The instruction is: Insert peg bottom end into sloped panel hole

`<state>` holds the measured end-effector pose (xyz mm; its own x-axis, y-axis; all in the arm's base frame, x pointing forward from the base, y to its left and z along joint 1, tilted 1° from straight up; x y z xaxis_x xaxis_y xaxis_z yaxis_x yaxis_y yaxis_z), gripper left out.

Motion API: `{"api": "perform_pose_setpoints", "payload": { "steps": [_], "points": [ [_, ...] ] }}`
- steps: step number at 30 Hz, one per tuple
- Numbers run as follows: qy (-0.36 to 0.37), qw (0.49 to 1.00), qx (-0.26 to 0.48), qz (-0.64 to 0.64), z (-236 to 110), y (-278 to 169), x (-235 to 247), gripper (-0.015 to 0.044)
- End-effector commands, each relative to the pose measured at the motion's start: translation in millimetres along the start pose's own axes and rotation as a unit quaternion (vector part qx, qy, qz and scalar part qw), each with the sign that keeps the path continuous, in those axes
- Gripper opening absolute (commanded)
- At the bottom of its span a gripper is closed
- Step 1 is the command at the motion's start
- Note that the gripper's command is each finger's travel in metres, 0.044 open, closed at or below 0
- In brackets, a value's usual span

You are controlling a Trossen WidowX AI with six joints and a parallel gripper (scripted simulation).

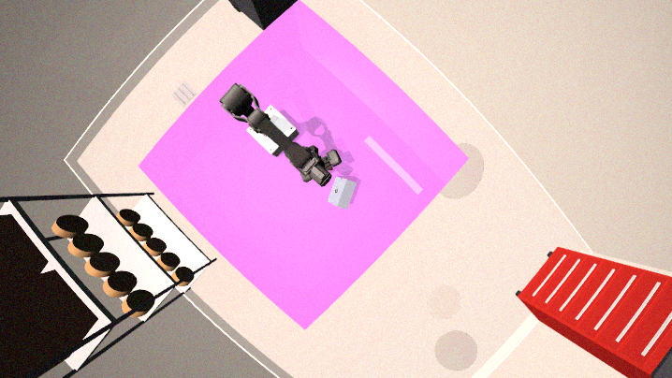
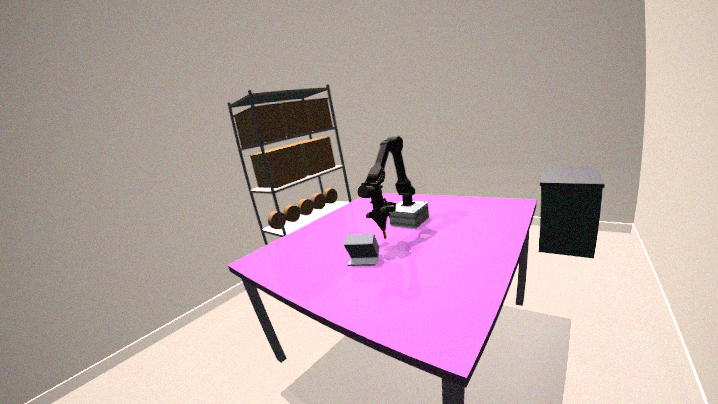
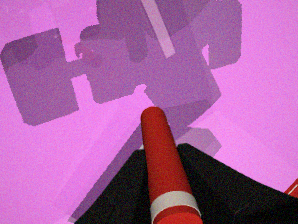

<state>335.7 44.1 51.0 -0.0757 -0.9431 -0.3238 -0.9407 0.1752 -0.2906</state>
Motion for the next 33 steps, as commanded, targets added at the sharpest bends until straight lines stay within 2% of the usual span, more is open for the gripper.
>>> {"api": "perform_pose_setpoints", "payload": {
  "steps": [1, 33],
  "points": [
    [-0.009, 1.000, 0.014, -0.001, -1.7, -1.9, 2.9, 0.0000],
    [-0.063, 0.992, 0.106, 0.011, -8.2, -9.7, 33.5, 0.0000]
  ]
}}
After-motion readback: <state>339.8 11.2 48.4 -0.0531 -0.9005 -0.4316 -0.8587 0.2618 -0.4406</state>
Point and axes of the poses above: the point midway between the two fingers, 35 mm back from their tips, its own z axis out along the fingers, its own x axis across the jaws, y = z × x, the point moved 1 cm from there along -z, back along the fingers, and after that the axes turned 14 degrees about -z, right-handed, at the moved point
